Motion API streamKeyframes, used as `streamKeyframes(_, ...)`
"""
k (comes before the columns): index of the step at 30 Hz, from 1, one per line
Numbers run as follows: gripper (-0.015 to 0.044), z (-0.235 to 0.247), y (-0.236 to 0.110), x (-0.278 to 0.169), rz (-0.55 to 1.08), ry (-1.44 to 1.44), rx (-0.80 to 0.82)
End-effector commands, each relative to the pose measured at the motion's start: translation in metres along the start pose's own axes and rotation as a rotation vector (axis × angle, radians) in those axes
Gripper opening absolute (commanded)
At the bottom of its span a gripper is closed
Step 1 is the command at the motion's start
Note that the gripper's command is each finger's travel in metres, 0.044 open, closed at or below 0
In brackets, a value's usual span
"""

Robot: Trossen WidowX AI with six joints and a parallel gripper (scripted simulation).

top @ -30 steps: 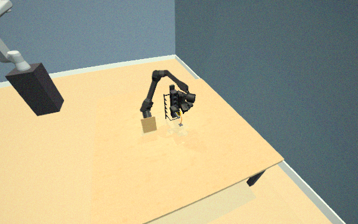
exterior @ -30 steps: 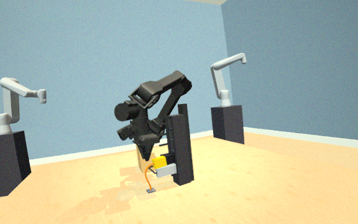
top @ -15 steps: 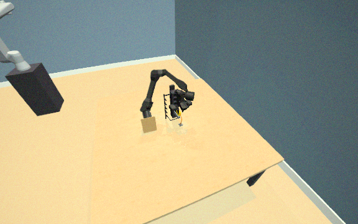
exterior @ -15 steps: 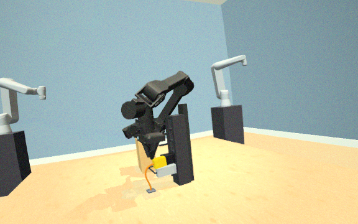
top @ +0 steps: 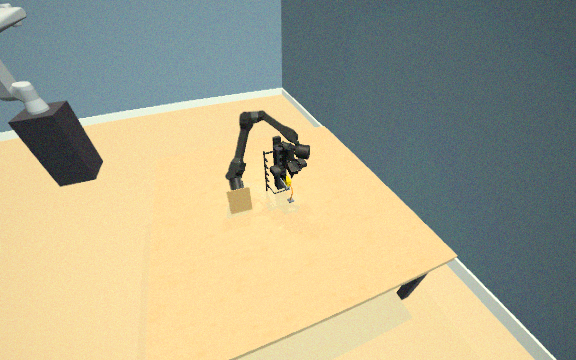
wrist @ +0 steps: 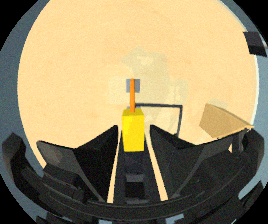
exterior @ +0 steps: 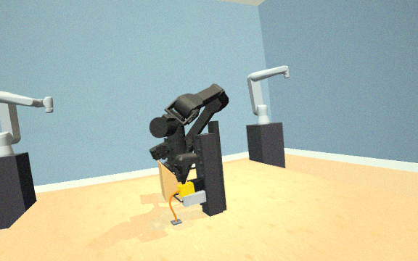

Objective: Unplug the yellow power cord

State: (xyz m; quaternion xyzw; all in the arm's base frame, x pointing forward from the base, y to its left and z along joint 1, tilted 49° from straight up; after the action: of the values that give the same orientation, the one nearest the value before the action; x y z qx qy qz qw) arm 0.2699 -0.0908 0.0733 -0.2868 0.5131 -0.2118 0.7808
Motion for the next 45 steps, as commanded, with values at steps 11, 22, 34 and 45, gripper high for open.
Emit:
streamKeyframes(11, 0.0160, -0.001, 0.013, -0.003, 0.007, 0.008, 0.002)
streamKeyframes(22, 0.0055, 0.000, 0.011, -0.002, 0.002, 0.000, -0.001)
streamKeyframes(34, 0.0000, -0.001, 0.010, 0.004, 0.001, 0.001, -0.001)
streamKeyframes(45, 0.0000, -0.004, 0.009, 0.021, 0.000, 0.002, -0.001)
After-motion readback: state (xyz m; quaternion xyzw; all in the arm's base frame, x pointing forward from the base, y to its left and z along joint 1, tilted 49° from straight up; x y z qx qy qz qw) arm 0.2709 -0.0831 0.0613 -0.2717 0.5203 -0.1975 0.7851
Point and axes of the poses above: the point midway between the two fingers, 35 mm back from their tips, its own y axis out along the fingers, its own z axis across the jaws, x = y × z, the point moved 7 cm from there along -y, back along the fingers, and after that the axes turned 15 degrees about -y, right-handed, at the moved point
